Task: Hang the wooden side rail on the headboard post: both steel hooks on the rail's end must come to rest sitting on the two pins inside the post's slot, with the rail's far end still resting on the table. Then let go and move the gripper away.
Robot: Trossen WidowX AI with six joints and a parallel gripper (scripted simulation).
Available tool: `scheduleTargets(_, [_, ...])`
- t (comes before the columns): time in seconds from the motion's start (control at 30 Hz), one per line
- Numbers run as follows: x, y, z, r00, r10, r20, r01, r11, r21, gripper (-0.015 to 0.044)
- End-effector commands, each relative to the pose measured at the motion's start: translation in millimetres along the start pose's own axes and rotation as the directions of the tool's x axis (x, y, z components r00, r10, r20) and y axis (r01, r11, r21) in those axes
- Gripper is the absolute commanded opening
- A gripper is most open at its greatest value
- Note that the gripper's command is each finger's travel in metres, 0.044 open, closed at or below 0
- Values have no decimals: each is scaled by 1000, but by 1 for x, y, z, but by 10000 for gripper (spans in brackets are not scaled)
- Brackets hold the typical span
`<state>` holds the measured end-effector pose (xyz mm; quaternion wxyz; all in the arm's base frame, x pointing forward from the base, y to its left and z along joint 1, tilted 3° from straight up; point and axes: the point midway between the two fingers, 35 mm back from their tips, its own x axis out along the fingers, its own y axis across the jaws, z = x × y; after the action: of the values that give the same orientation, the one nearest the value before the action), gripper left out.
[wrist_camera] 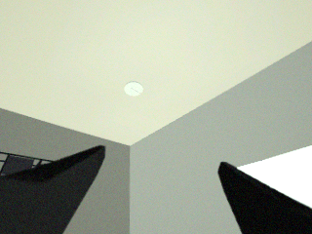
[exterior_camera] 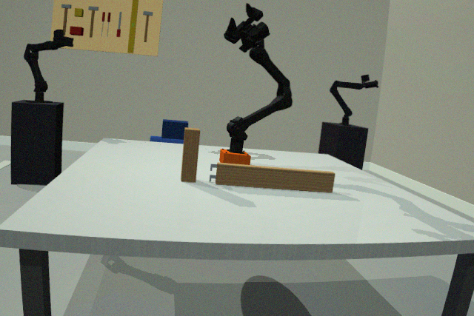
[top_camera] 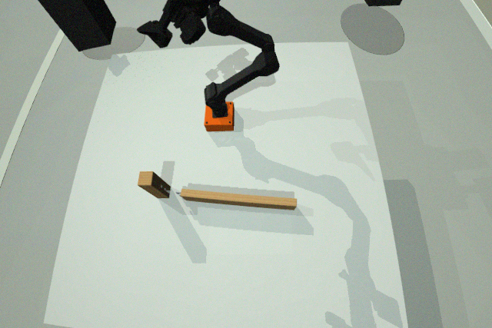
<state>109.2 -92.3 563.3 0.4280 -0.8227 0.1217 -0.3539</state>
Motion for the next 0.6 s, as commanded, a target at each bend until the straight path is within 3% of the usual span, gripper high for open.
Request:
scheduleTargets(0.0, [7,43,-7,999,45,0,-44,983,176,440])
scheduleTargets(0.23, [14,109,-7,992,122,11,-115,890,441,440])
scheduleTargets(0.57, [15,228,24,955,291,63,-208,499,841,440])
